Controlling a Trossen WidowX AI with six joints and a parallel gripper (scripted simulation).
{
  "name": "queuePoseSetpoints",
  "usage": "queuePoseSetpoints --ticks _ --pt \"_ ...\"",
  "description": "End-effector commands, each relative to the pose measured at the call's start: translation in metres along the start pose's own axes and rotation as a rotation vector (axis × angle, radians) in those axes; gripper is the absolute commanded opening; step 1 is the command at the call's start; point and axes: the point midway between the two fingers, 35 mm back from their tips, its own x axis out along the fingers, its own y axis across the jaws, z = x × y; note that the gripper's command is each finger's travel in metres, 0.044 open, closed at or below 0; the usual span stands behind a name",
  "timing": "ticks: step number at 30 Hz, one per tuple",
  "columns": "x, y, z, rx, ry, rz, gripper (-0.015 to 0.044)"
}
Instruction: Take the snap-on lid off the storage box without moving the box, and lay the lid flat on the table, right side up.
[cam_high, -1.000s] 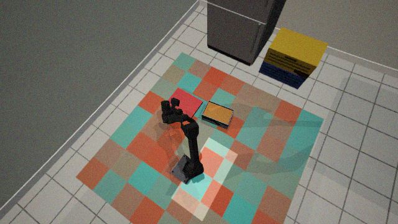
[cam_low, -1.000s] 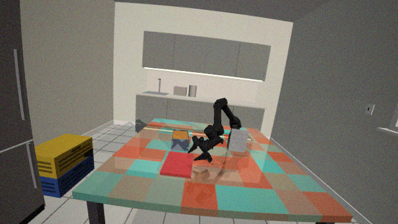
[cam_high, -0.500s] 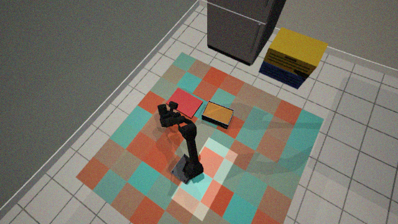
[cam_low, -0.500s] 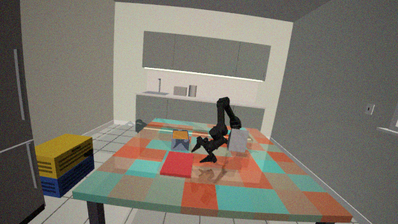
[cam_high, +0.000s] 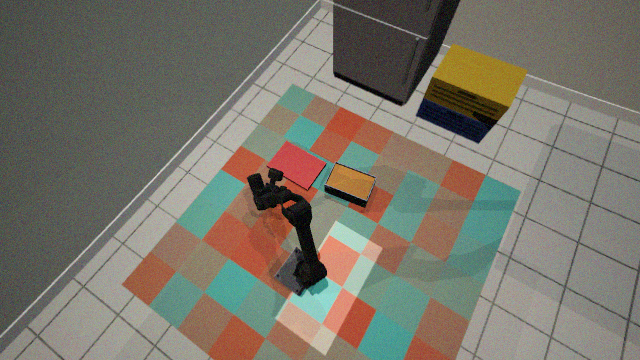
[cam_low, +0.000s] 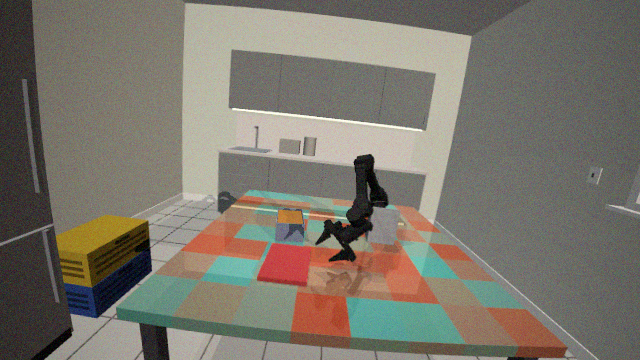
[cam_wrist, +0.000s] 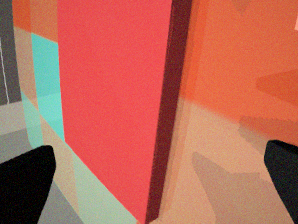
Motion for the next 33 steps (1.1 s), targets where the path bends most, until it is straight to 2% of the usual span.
queuePoseSetpoints --ticks 1,33 --pt "-0.007 -0.003 0.0 0.0 -0.001 0.004 0.044" --pt "-0.057 0.024 -0.002 0.0 0.003 0.002 0.044"
